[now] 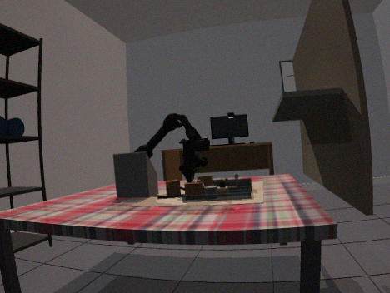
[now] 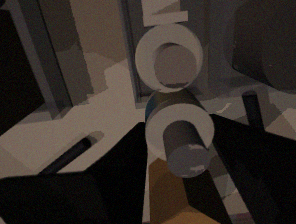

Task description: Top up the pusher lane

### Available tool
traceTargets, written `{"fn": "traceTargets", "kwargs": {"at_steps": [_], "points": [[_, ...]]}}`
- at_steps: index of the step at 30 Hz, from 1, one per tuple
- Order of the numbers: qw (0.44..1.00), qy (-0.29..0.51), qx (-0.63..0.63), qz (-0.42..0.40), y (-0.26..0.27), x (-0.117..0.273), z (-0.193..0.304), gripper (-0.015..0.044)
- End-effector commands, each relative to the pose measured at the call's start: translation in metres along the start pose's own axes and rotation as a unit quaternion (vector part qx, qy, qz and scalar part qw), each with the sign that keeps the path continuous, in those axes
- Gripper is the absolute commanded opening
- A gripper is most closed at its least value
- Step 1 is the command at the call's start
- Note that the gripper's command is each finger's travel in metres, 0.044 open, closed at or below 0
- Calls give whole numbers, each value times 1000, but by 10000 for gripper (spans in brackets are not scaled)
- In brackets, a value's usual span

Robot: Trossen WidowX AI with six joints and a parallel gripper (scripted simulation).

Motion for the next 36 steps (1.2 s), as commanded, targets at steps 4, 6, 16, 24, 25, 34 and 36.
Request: {"fn": "traceTargets", "kwargs": {"at_steps": [4, 6, 16, 24, 25, 34, 36], "points": [[1000, -10, 4, -1, 1, 2, -9, 0], [1000, -10, 5, -1, 1, 3, -10, 0], [1000, -10, 5, -1, 2, 3, -14, 0], [1000, -10, 5, -1, 2, 4, -18, 0], [1000, -10, 5, -1, 2, 4, -18, 0], [1000, -10, 5, -1, 3, 5, -22, 0], [1000, -10, 5, -1, 3, 5, -23, 0]]}}
Point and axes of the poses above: the point midway between the two fingers, 35 mm back from their tips, its own x axis back along the fingers, its own y axis across the jaws, z = x × y, the point moved 5 cm from there along x, back along the fingers, and after that the axes turned 4 degrees about -x, right-handed, at the moved point
